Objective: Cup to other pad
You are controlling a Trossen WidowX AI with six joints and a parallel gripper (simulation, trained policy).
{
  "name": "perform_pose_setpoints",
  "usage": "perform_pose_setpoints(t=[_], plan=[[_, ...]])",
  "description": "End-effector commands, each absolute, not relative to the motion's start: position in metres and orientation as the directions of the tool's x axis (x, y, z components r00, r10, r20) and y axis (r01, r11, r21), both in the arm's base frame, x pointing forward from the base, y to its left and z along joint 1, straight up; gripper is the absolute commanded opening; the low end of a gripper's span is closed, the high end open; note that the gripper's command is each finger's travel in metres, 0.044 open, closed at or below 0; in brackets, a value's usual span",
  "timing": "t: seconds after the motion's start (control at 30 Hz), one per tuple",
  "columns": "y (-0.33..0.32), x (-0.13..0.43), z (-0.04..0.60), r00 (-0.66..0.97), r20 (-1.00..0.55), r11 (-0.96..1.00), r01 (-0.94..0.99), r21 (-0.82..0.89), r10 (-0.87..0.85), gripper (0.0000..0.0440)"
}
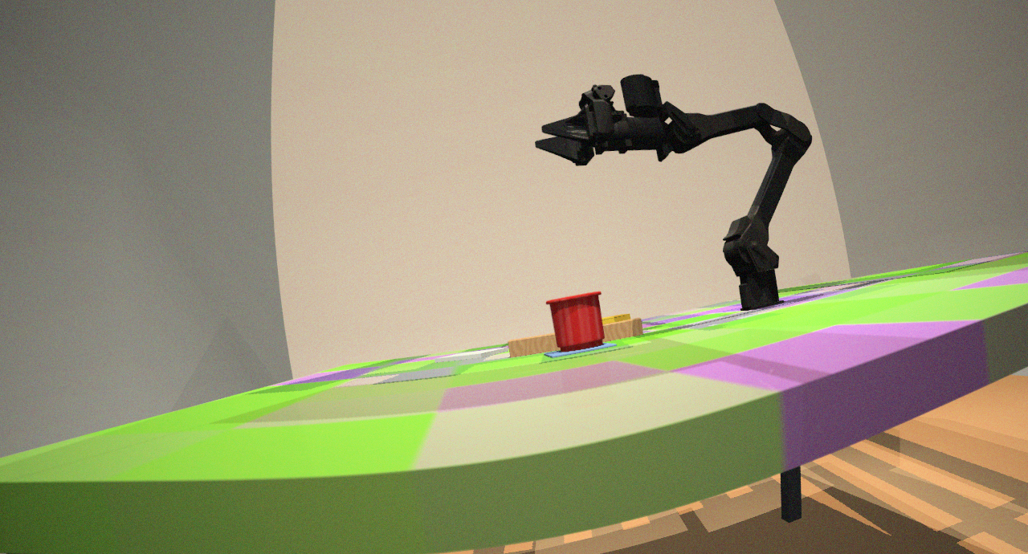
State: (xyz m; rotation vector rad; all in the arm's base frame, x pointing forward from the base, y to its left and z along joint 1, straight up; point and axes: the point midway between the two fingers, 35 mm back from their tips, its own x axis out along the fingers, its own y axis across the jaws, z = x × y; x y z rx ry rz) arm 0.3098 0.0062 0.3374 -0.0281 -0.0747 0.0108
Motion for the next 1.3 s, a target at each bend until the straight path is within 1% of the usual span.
perform_pose_setpoints(t=[0.0,0.3,0.37,0.4,0.53,0.87,1.27], plan=[[0.008,0.310,0.338,0.997,0.074,0.999,-0.016,-0.028,0.018,0.0374],[0.018,0.316,0.342,0.998,0.021,0.999,-0.053,0.000,0.053,0.0138],[0.020,0.318,0.343,0.998,0.007,0.998,-0.058,0.012,0.058,0.0098],[0.021,0.319,0.344,0.998,-0.001,0.998,-0.062,0.018,0.062,0.0091],[0.026,0.324,0.347,0.996,-0.030,0.995,-0.079,0.055,0.080,0.0096],[0.040,0.337,0.354,0.986,-0.111,0.981,-0.104,0.162,0.123,0.0124],[0.056,0.352,0.358,0.961,-0.224,0.951,-0.090,0.297,0.161,0.0142]])
